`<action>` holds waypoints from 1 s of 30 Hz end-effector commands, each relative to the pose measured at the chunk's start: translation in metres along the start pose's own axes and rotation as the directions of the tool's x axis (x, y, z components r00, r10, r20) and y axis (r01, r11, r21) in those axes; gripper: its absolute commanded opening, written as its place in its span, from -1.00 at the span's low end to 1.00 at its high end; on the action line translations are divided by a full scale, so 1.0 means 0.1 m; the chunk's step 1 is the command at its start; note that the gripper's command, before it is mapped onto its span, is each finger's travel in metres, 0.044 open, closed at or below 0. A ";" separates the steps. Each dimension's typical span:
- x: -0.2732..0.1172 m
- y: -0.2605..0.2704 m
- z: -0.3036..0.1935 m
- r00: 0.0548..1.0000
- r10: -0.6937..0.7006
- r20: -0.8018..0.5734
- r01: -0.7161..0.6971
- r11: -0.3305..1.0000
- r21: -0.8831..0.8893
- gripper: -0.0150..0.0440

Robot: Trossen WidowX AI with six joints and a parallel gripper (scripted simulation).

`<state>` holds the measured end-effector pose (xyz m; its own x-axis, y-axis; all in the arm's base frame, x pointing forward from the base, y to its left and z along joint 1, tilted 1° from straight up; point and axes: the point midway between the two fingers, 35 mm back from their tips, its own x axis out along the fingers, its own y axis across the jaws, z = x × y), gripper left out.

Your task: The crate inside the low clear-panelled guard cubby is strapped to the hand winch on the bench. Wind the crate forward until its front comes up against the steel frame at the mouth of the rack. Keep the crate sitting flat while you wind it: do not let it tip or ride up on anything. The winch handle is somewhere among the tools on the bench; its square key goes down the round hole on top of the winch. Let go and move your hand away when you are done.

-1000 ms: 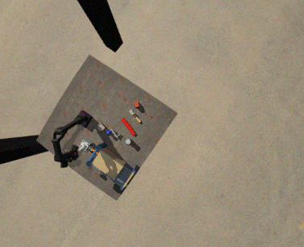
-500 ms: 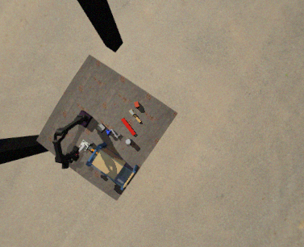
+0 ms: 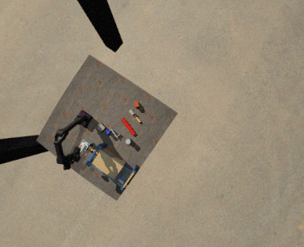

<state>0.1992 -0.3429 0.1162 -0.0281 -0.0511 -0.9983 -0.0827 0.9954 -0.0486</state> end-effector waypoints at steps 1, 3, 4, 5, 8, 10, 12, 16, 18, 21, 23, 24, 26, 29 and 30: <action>-0.02 0.05 0.28 0.999 -0.002 0.041 0.004 0.999 -0.037 -0.49; -0.02 0.06 0.31 0.999 -0.002 0.041 0.004 0.999 -0.037 -0.49; -0.02 0.06 0.32 0.999 -0.002 0.041 0.004 0.999 -0.037 -0.49; -0.02 0.07 0.33 0.999 -0.002 0.041 0.004 0.999 -0.037 -0.49; -0.02 0.08 0.37 0.999 -0.002 0.041 0.004 0.999 -0.037 -0.49; -0.02 0.09 0.39 0.999 -0.002 0.042 0.004 0.999 -0.037 -0.49; -0.02 0.10 0.42 0.999 -0.002 0.042 0.004 0.999 -0.037 -0.49; -0.02 0.12 0.47 0.999 -0.002 0.042 0.003 0.999 -0.037 -0.49; -0.03 0.14 0.49 0.999 -0.002 0.042 0.003 0.999 -0.037 -0.49; -0.03 0.16 0.53 0.999 -0.001 0.043 0.003 0.999 -0.037 -0.49; -0.03 0.17 0.55 0.999 -0.001 0.043 0.003 0.999 -0.037 -0.49; -0.03 0.18 0.56 0.999 -0.001 0.043 0.003 0.999 -0.037 -0.49; -0.03 0.19 0.58 0.999 -0.001 0.043 0.003 0.999 -0.037 -0.49; -0.03 0.22 0.62 0.999 -0.001 0.044 0.003 0.999 -0.037 -0.49; -0.03 0.22 0.62 0.999 -0.001 0.044 0.002 0.999 -0.037 -0.49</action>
<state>0.2384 -0.3312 0.1167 -0.0154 -0.0706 -0.9974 -0.0849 0.9940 -0.0691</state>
